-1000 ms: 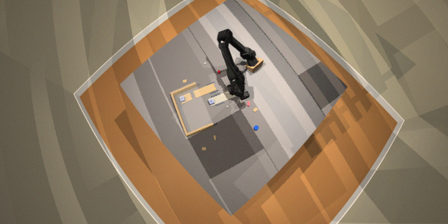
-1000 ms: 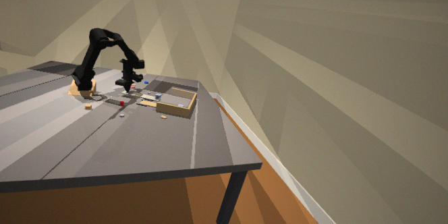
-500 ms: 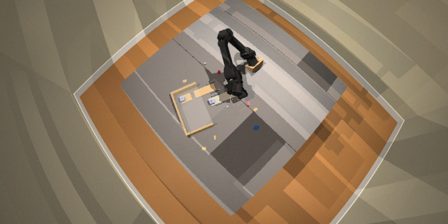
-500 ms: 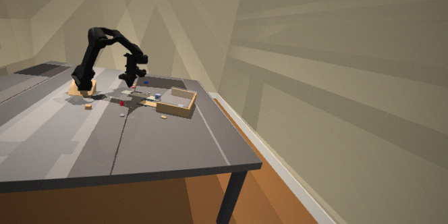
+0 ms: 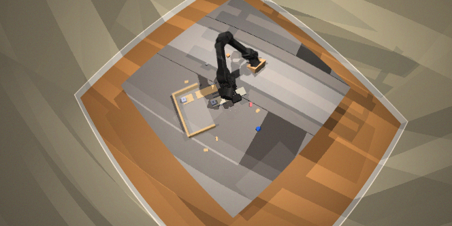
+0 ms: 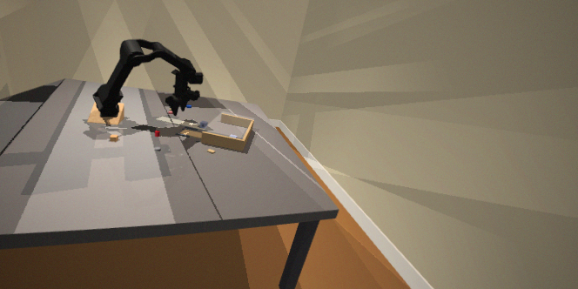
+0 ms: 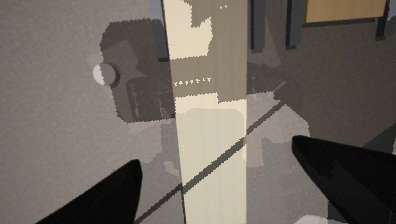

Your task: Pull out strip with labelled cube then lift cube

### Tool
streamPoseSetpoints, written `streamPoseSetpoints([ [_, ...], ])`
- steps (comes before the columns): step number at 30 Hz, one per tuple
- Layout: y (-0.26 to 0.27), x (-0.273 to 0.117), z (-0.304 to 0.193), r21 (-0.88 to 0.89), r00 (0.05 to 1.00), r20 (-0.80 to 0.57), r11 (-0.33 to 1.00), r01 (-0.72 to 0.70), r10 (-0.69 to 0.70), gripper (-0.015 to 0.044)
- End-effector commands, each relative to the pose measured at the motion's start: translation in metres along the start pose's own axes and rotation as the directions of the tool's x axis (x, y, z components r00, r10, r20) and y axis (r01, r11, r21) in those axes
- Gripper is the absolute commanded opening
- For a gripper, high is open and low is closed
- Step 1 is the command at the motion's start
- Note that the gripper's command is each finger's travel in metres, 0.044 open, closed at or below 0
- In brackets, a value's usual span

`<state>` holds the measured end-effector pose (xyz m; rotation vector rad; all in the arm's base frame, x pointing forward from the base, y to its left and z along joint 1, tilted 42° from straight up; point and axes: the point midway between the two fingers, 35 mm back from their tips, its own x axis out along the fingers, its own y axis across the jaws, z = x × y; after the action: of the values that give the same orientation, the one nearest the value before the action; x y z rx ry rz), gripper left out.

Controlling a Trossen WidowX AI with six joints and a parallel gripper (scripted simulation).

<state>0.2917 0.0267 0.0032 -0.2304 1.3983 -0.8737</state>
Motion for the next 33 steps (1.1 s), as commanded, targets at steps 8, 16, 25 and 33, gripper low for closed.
streamPoseSetpoints([
  [8,-0.002,-0.005,0.042,-0.002,1.000,0.003,1.000,0.003,-0.003,0.0440],
  [16,-0.003,-0.009,0.073,-0.001,1.000,0.005,1.000,0.003,-0.003,0.0440],
  [25,-0.005,-0.013,0.107,0.000,1.000,0.006,1.000,0.003,-0.003,0.0440],
  [33,-0.007,-0.015,0.133,0.001,1.000,0.008,1.000,0.003,-0.003,0.0414],
])
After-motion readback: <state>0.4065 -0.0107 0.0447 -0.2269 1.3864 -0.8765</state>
